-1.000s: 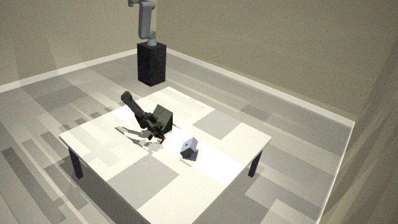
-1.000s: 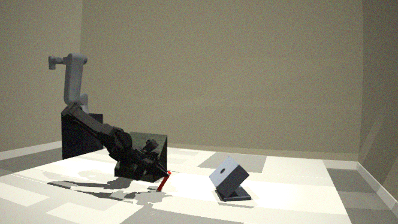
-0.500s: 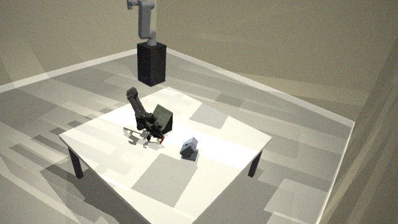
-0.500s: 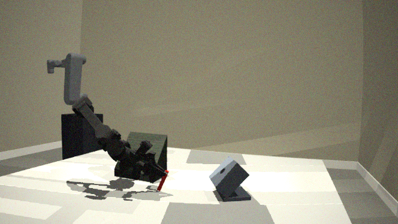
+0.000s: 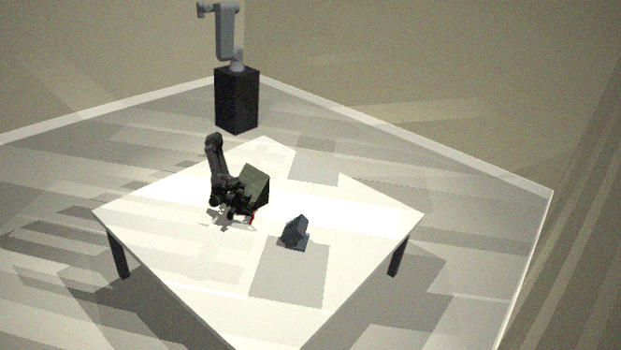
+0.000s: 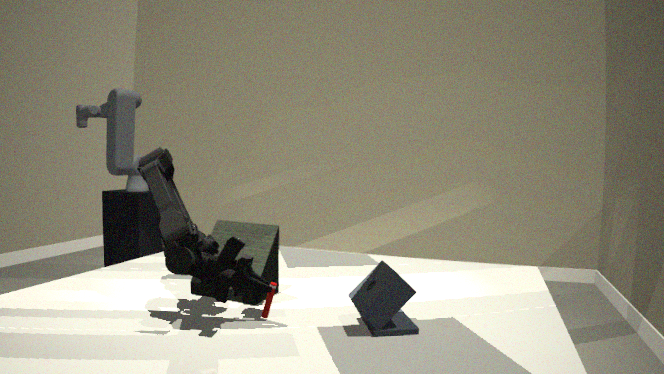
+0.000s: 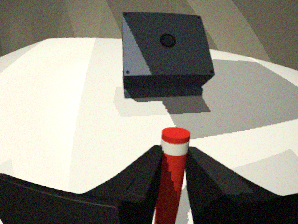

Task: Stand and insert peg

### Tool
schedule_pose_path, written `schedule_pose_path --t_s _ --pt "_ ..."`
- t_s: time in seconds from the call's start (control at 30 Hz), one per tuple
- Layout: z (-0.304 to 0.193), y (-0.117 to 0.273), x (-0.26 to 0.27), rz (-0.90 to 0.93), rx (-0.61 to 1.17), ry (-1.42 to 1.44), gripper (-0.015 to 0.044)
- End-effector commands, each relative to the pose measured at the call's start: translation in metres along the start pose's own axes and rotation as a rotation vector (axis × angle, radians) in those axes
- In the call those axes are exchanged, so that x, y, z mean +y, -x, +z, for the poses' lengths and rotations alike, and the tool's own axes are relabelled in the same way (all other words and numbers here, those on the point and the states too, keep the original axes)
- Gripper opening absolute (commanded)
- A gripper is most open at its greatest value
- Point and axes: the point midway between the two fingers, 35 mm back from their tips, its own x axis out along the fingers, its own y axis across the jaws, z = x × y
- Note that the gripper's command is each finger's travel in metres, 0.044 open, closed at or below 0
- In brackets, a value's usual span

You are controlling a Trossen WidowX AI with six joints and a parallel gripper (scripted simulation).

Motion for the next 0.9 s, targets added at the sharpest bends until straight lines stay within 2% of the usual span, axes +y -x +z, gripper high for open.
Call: schedule_pose_path --t_s 0.0,0.3,0.87 --pt "-0.0024 0.0015 0.0028 0.008 -0.032 -0.004 0.0049" --pt "-0.006 0.0065 0.0032 0.009 -0.109 -0.003 0.0049" --pt "-0.0099 0.0061 0.0013 0.001 -0.084 -0.004 0.0049"
